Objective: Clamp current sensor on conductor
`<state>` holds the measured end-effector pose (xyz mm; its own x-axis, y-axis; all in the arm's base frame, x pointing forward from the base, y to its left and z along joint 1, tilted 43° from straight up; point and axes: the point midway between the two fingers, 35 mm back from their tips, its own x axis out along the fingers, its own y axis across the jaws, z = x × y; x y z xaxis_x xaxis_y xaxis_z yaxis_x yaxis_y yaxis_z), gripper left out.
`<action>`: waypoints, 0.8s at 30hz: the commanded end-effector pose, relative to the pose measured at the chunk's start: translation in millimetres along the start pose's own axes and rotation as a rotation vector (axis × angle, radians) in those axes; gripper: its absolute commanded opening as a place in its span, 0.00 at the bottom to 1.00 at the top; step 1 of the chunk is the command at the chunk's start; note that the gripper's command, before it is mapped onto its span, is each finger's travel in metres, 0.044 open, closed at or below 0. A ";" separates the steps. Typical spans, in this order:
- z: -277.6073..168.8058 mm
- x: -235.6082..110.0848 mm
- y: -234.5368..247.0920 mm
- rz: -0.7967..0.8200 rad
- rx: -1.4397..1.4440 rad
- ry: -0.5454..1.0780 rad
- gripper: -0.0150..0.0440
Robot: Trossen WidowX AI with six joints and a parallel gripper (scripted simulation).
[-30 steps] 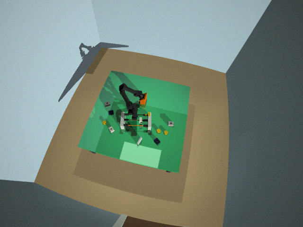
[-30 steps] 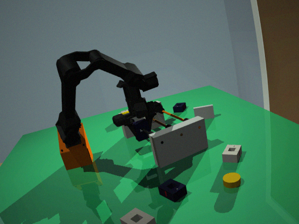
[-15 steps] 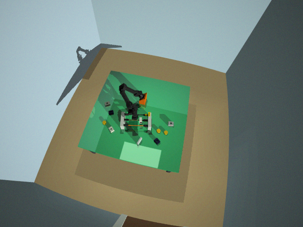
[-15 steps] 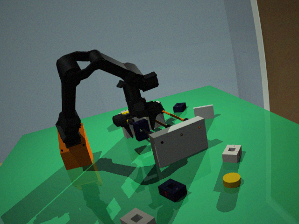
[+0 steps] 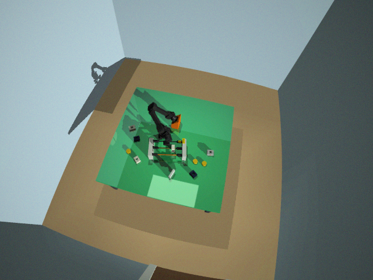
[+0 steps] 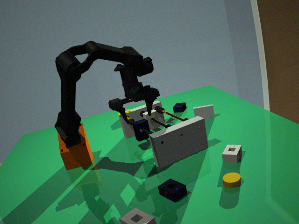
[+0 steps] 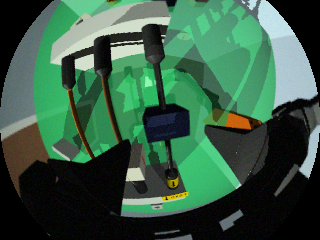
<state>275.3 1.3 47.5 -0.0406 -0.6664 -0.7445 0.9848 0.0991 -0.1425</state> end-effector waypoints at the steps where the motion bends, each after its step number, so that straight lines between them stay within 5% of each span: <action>1: -7.1 -46.7 -1.1 0.003 -0.003 -0.007 1.00; 24: -7.4 -49.3 -1.6 0.002 -0.003 -0.009 1.00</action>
<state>273.9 38.4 79.3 -0.0363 -0.6764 -0.7357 0.9835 0.1064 -0.1463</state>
